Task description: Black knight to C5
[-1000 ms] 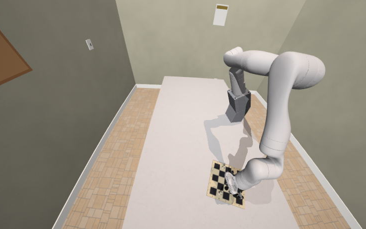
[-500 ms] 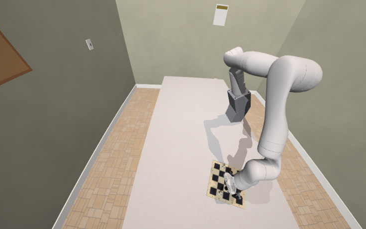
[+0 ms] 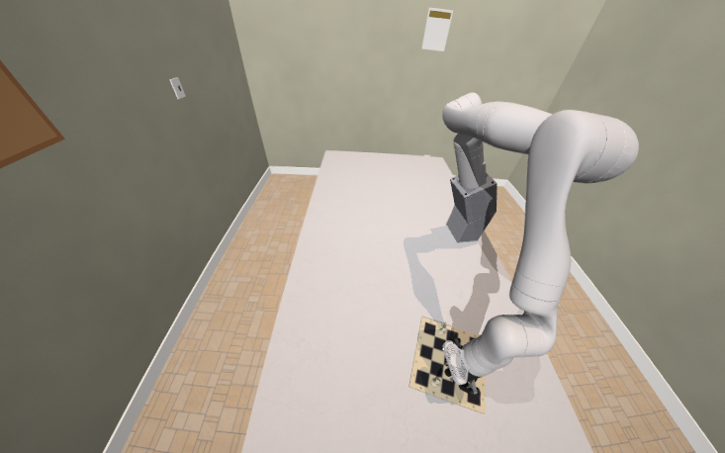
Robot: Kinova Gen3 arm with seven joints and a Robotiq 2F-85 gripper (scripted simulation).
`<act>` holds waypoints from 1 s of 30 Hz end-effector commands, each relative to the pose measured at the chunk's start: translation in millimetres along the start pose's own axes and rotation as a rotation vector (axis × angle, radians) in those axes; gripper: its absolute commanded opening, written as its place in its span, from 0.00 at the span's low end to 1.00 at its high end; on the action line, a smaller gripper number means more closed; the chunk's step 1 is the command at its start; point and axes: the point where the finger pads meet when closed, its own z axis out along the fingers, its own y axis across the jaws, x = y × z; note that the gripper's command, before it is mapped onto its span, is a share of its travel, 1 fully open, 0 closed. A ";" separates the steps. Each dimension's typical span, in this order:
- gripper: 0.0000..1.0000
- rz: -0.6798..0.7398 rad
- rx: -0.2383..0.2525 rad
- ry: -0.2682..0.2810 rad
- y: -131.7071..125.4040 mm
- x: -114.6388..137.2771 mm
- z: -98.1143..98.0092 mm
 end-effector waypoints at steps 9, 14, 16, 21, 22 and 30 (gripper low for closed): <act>0.37 0.001 0.007 -0.003 -2.3 -0.5 1.1; 0.37 0.001 0.007 -0.003 -2.3 -0.5 1.1; 0.00 0.001 0.007 -0.003 -2.3 -0.5 1.1; 0.00 0.001 0.007 -0.003 -2.3 -0.5 1.1; 0.00 0.001 0.007 -0.003 -2.3 -0.5 1.1; 0.00 0.001 0.007 -0.003 -2.1 -0.5 1.2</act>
